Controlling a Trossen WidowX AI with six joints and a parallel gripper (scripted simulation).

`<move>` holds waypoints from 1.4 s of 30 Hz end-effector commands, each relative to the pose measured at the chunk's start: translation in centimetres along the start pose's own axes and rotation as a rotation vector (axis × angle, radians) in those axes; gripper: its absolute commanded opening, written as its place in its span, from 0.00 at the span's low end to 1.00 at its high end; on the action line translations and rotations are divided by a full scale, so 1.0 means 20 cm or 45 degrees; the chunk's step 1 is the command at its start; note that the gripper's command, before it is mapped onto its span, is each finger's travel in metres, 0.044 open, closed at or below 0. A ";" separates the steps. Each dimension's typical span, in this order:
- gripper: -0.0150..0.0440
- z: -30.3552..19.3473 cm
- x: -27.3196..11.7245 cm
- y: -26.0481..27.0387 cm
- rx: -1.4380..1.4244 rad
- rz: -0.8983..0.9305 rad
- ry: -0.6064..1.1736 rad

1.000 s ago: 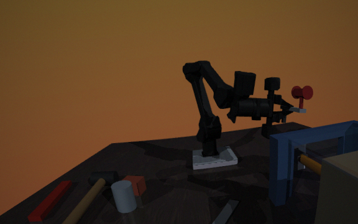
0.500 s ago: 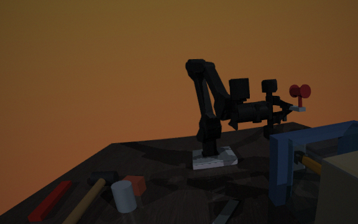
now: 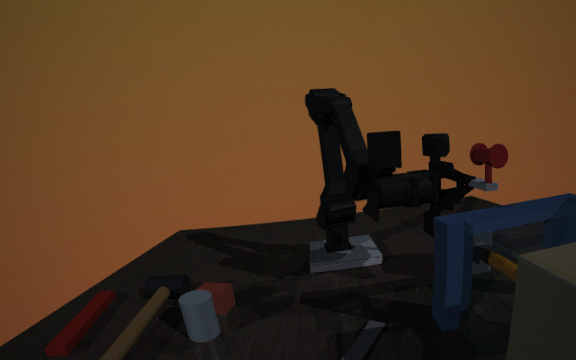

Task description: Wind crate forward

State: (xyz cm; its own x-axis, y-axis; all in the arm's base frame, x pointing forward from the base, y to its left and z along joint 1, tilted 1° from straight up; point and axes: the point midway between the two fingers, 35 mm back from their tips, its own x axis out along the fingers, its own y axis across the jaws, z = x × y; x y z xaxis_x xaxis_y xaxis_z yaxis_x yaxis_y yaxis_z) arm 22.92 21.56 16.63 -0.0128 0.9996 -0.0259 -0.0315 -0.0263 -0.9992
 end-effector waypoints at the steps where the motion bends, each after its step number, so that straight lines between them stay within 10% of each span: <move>1: 0.25 -0.06 -0.04 0.00 -0.030 -0.006 -0.007; 42: 0.25 -0.08 0.00 0.16 -0.053 -0.043 -0.018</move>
State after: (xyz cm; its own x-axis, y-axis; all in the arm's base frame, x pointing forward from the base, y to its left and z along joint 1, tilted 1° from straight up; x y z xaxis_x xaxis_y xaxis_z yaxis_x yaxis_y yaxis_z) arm 24.42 21.40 13.43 -0.0301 0.9995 0.0063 0.0071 0.0065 -1.0000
